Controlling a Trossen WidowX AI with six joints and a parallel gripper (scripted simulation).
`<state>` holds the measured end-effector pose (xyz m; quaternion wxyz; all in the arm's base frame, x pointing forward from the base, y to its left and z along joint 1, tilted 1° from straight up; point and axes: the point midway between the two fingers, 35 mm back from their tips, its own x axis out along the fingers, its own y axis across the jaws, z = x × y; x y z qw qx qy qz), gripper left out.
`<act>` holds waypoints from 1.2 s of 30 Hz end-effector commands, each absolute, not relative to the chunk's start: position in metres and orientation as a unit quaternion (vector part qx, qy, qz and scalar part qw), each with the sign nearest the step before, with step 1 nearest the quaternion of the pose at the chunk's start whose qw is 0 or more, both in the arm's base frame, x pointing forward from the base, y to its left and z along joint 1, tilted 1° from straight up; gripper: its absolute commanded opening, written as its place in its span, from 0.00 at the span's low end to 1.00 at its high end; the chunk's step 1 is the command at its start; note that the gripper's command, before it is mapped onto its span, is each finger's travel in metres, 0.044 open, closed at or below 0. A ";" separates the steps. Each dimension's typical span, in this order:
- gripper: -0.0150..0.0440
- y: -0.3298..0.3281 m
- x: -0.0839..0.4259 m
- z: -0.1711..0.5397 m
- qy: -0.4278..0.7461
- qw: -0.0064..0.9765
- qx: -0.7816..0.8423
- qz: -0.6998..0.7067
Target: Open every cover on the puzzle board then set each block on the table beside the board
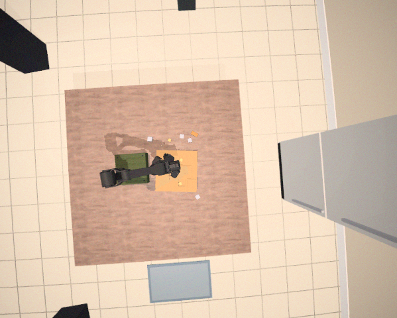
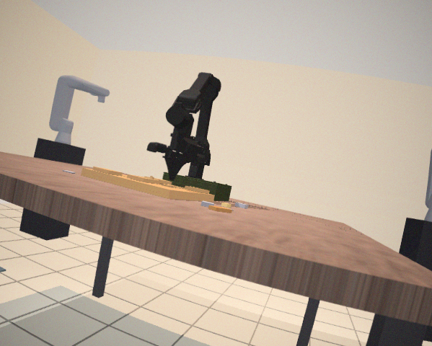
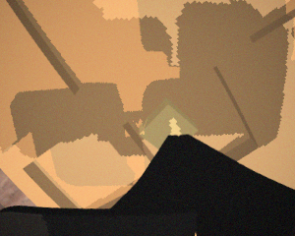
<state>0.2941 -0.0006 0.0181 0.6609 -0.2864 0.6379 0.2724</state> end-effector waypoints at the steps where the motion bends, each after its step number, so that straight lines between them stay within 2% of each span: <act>1: 0.25 -0.002 0.292 0.012 0.680 0.694 -0.174 0.162; 18: 0.25 -0.003 0.291 -0.002 0.699 0.715 -0.024 0.015; 36: 0.25 -0.009 0.296 -0.003 0.699 0.715 -0.023 0.014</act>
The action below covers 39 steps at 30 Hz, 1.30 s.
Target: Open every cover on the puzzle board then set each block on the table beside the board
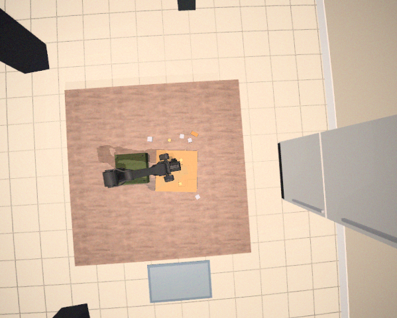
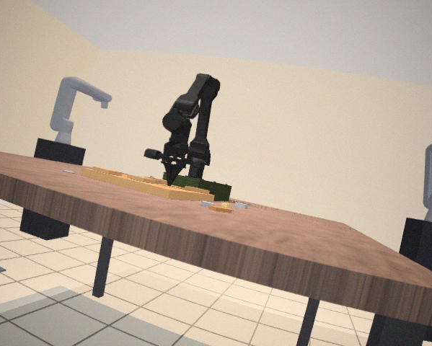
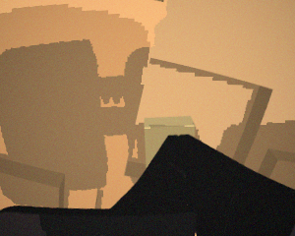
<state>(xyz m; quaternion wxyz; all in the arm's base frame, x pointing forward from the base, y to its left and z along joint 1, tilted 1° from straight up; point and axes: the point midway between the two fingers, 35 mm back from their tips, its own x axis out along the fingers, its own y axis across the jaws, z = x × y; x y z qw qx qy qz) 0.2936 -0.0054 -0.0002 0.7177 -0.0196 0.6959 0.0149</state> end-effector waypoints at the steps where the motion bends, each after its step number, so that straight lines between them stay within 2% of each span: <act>1: 0.25 -0.011 0.297 -0.003 0.699 0.715 -0.023 0.014; 39: 0.25 -0.043 0.324 -0.002 0.698 0.715 -0.024 0.013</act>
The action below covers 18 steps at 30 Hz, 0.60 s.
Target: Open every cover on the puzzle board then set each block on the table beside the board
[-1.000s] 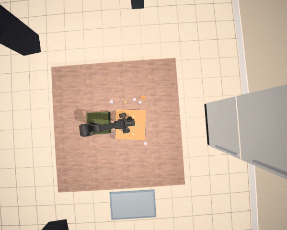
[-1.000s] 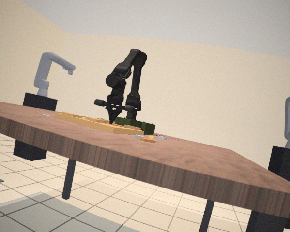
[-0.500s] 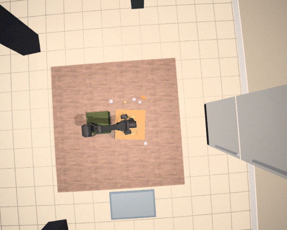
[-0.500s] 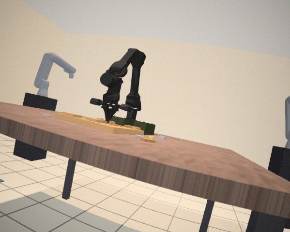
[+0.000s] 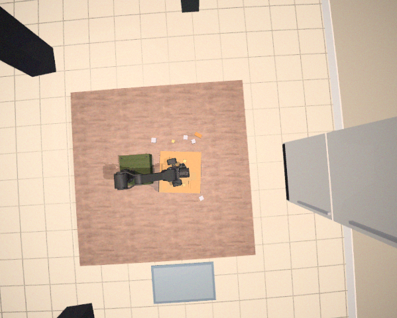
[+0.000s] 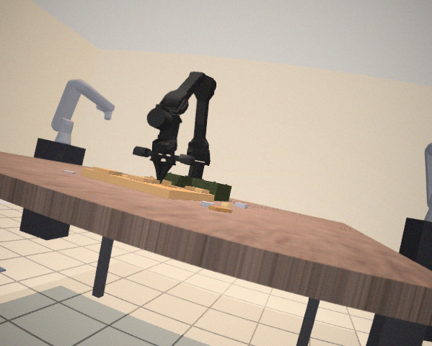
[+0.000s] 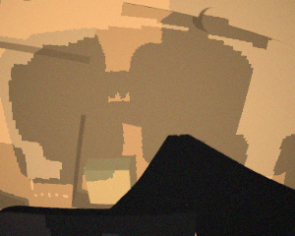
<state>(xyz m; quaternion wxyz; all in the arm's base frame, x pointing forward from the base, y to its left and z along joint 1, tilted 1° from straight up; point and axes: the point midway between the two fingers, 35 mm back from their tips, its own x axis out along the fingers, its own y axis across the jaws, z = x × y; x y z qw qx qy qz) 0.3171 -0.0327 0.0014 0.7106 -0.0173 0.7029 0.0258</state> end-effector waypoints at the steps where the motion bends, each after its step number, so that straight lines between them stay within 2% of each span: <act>1: 0.25 -0.043 0.324 -0.002 0.698 0.715 -0.024 0.013; 18: 0.25 -0.026 0.312 0.004 0.703 0.711 -0.018 0.024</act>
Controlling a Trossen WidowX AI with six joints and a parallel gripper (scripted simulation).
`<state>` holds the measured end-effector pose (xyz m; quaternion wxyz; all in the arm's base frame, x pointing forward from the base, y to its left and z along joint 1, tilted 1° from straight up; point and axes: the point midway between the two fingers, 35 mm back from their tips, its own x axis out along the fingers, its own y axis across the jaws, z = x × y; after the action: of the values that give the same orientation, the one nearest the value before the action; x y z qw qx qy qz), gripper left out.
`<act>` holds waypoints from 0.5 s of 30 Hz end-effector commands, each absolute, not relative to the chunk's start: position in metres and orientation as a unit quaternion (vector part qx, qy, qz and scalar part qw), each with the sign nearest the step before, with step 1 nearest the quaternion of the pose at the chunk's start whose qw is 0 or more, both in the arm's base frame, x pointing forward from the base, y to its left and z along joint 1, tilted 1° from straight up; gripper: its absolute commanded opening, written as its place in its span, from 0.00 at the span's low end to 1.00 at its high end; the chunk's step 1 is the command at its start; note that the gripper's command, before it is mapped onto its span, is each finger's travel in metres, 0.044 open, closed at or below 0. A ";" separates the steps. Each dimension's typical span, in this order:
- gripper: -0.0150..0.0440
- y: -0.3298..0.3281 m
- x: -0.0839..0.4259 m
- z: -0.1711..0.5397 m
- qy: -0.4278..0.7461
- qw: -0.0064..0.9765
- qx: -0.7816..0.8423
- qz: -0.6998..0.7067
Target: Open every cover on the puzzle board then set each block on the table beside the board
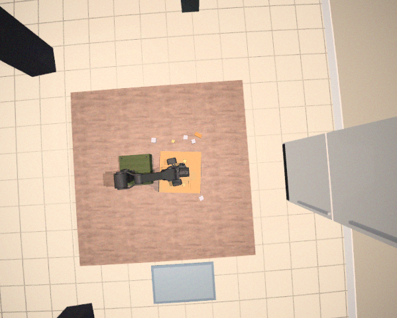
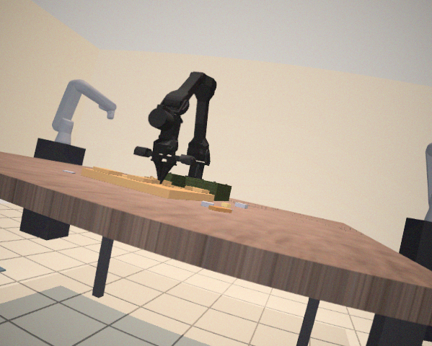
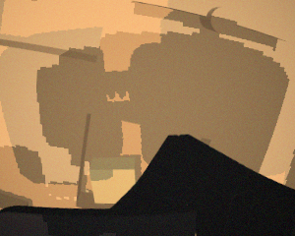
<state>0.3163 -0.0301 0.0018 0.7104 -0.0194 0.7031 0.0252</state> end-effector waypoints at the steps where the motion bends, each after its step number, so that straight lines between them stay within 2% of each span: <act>1: 0.25 -0.025 0.311 0.004 0.703 0.711 -0.019 0.023; 15: 0.25 -0.011 0.300 0.008 0.701 0.713 -0.021 0.017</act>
<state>0.3036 -0.0126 0.0064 0.7114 -0.0202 0.7021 0.0231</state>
